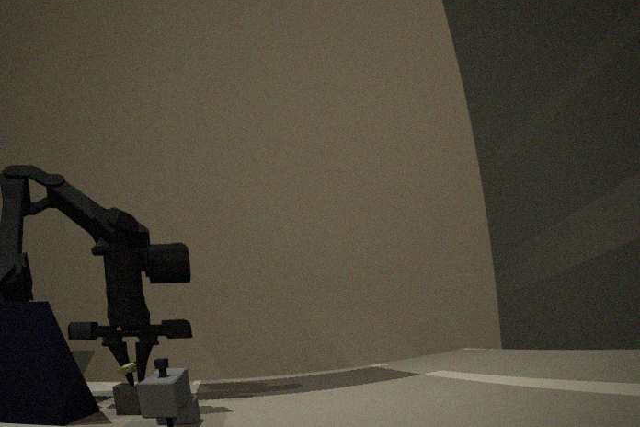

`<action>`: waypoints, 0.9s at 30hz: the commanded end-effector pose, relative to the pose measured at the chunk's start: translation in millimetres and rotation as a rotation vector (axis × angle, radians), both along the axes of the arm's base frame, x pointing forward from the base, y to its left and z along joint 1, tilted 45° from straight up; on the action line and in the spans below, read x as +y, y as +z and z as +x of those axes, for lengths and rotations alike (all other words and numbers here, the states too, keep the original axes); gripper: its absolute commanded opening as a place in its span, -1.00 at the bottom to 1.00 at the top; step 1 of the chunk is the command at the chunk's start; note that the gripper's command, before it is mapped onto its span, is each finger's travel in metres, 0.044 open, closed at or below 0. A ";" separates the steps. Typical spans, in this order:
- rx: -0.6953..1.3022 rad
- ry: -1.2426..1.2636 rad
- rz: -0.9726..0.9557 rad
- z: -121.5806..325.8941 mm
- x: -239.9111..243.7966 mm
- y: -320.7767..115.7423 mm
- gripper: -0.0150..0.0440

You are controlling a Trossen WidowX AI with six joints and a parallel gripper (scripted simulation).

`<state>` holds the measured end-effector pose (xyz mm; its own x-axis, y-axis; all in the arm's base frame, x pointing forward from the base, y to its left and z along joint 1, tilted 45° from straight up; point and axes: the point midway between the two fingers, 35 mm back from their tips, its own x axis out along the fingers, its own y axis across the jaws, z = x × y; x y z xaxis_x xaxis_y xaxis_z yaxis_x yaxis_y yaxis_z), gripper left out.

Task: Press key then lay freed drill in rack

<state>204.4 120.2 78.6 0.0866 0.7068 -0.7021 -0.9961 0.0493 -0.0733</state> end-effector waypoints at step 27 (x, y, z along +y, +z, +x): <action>0.003 -0.003 -0.003 1.9 20.9 -23.5 -0.49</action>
<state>206.9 137.9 62.3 0.0937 0.7096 -0.6983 -0.9956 0.0644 -0.0681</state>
